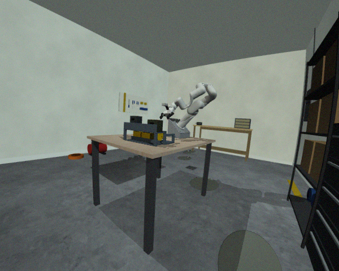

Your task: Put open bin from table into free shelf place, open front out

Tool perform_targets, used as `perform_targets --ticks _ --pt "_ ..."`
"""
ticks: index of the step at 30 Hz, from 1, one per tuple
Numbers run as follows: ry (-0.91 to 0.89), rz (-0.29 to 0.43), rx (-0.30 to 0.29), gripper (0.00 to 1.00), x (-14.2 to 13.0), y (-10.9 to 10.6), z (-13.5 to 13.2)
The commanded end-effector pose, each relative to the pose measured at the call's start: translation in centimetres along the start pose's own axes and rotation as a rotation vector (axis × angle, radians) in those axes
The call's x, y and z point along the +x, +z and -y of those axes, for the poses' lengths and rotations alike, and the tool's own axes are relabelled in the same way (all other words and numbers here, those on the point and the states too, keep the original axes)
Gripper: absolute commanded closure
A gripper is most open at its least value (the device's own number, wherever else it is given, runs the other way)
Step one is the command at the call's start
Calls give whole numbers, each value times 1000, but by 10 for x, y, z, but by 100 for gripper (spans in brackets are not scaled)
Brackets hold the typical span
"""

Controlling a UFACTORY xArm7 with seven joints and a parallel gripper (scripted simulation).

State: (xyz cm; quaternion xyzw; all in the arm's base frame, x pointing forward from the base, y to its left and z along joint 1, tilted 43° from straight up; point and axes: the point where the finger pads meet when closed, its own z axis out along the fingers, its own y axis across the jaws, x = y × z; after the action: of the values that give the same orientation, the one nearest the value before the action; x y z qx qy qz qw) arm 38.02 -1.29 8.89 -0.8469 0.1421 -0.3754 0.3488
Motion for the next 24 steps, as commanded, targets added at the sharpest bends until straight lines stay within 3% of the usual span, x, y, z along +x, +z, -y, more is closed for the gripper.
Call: perform_targets --ticks 1,8,9,13,24 --pt "-8 -203 51 0 -3 3 3" --pt "-8 -203 51 0 -3 3 3" --pt "-2 -43 9 0 0 0 0" --pt "-8 -203 51 0 -4 3 3" --pt "-8 -203 51 0 -4 3 3"
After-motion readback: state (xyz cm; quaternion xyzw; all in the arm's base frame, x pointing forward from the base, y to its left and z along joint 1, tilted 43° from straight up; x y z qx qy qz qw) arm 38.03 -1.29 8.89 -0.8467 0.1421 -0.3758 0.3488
